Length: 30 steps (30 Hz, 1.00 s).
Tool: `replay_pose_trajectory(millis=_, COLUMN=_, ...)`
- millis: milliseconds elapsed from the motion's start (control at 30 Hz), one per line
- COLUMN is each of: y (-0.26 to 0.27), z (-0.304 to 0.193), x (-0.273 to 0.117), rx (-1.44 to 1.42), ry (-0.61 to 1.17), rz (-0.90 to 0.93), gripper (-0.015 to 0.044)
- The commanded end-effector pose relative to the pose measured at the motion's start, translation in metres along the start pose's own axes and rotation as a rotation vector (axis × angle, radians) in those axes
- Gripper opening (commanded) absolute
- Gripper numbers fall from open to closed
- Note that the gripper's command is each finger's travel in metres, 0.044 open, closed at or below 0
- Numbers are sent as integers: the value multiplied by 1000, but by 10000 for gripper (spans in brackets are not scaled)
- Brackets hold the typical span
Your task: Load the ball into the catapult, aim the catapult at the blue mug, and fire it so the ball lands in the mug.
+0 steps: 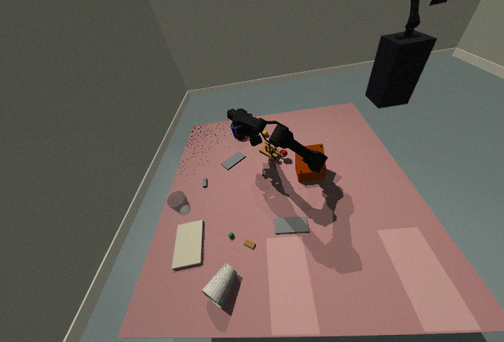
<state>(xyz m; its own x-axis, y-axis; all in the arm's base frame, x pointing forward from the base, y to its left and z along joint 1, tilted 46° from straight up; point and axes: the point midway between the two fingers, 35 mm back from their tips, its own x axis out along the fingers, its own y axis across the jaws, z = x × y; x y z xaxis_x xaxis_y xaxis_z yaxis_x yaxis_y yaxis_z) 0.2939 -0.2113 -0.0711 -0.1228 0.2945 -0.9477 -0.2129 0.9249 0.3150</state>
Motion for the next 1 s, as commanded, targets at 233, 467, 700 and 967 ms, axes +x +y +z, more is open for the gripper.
replay_pose_trajectory(millis=233, y=70, z=-33, x=7, rx=-326, ry=193, rz=41, gripper=0)
replay_pose_trajectory(millis=467, y=108, z=-60, x=9, rx=-532, ry=309, rz=79, gripper=0)
replay_pose_trajectory(millis=700, y=131, z=-80, x=11, rx=-663, ry=383, rz=110, gripper=0)
replay_pose_trajectory(millis=967, y=132, z=-79, x=13, rx=-663, ry=383, rz=110, gripper=0)
